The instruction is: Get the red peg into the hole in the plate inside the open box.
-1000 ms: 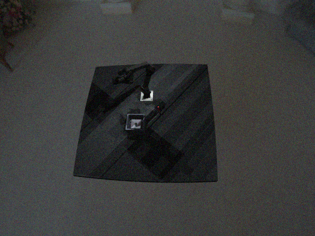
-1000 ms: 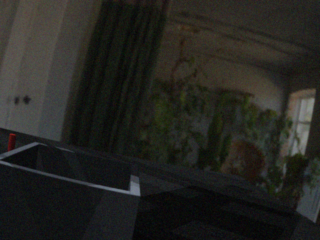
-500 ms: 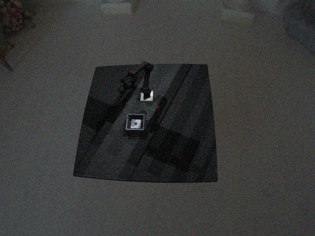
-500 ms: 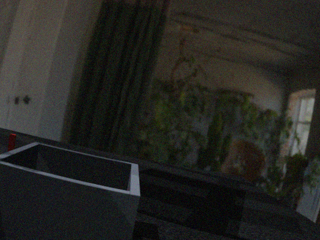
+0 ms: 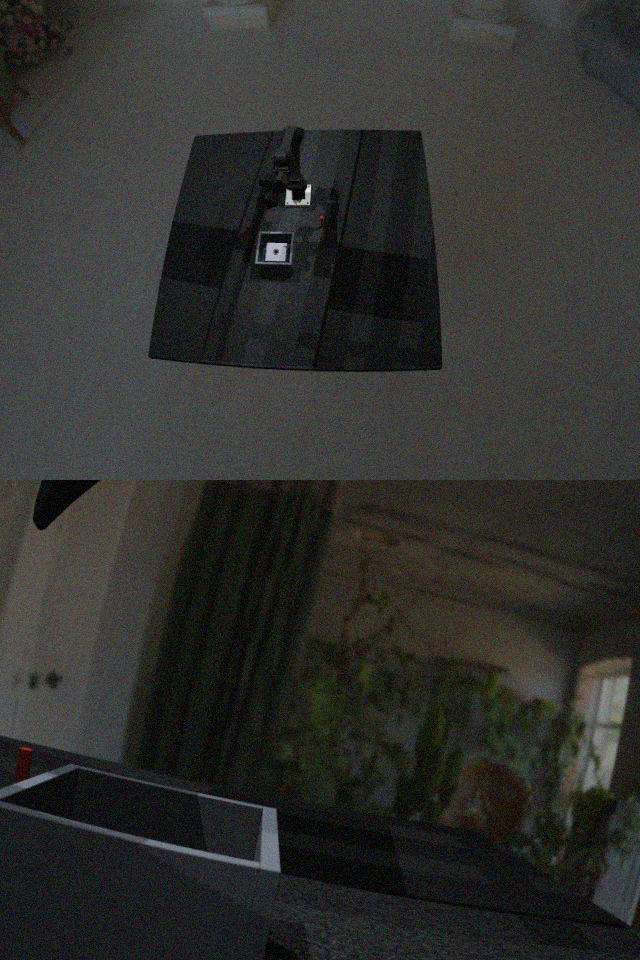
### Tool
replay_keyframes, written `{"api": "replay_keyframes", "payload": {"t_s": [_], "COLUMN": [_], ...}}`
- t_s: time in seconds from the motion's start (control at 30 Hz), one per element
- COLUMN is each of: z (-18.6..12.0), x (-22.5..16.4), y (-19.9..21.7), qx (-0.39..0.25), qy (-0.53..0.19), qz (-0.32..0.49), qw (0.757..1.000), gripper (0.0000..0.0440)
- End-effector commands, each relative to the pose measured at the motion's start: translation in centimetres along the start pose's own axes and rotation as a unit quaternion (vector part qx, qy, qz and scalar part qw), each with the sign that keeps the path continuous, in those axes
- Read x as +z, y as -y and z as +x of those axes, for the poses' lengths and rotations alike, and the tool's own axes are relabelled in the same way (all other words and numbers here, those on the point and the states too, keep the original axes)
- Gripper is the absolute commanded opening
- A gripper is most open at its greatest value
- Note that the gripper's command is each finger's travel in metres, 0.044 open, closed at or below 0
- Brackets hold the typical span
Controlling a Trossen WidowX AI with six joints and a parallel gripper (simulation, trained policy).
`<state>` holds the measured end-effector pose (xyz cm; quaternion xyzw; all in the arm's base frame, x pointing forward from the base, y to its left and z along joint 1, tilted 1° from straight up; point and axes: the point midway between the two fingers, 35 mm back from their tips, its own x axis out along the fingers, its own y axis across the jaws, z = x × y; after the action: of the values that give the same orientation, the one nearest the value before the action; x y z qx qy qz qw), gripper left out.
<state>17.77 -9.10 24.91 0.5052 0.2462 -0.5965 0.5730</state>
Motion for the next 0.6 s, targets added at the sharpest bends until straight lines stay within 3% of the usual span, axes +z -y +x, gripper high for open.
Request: {"api": "replay_keyframes", "payload": {"t_s": [0.0, 0.57], "z": [0.4, 2.9], "x": [-2.4, -15.0], "y": [0.1, 3.5], "qx": [0.004, -0.006], "qy": [-0.025, -0.122], "qz": [-0.049, -0.265], "qw": [0.998, 0.957], "gripper": [0.0440, 0.0440]}}
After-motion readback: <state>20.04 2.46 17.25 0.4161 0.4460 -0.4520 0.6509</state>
